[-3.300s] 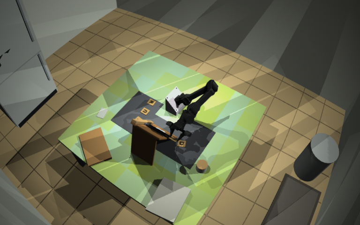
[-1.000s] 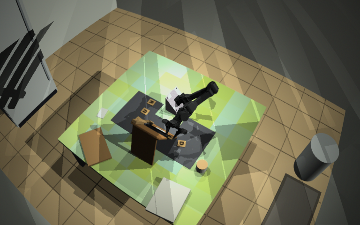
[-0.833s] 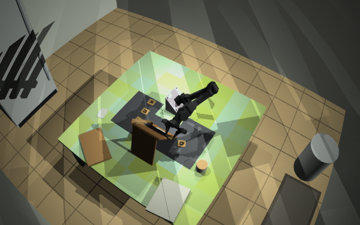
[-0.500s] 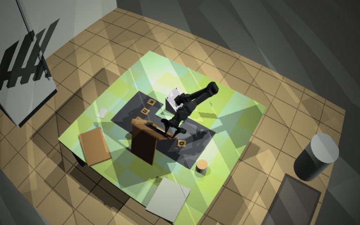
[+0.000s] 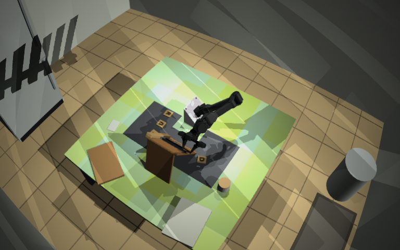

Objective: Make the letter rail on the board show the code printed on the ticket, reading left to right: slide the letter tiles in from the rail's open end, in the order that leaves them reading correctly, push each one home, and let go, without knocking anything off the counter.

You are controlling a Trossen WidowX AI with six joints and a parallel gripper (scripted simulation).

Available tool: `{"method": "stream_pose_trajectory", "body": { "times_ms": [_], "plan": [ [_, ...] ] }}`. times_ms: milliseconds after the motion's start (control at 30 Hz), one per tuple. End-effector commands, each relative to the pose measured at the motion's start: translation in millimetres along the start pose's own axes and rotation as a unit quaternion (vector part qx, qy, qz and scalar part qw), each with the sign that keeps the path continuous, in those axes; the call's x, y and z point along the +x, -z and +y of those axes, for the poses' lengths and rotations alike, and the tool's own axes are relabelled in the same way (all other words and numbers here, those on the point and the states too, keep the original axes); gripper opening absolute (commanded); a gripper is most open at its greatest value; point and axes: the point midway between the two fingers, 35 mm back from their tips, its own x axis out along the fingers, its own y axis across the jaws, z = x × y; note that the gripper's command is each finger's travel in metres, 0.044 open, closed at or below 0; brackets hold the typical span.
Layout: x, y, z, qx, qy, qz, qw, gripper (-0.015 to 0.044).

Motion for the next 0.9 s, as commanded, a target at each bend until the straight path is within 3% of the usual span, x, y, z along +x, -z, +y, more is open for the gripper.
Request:
{"method": "stream_pose_trajectory", "body": {
  "times_ms": [0,867],
  "plan": [
    [0.3,1.1,-2.3,-0.001,-0.001,0.002,1.000,0.0000],
    [0.3,0.3,-16.0,-0.001,0.000,0.002,1.000,0.0000]
  ]
}}
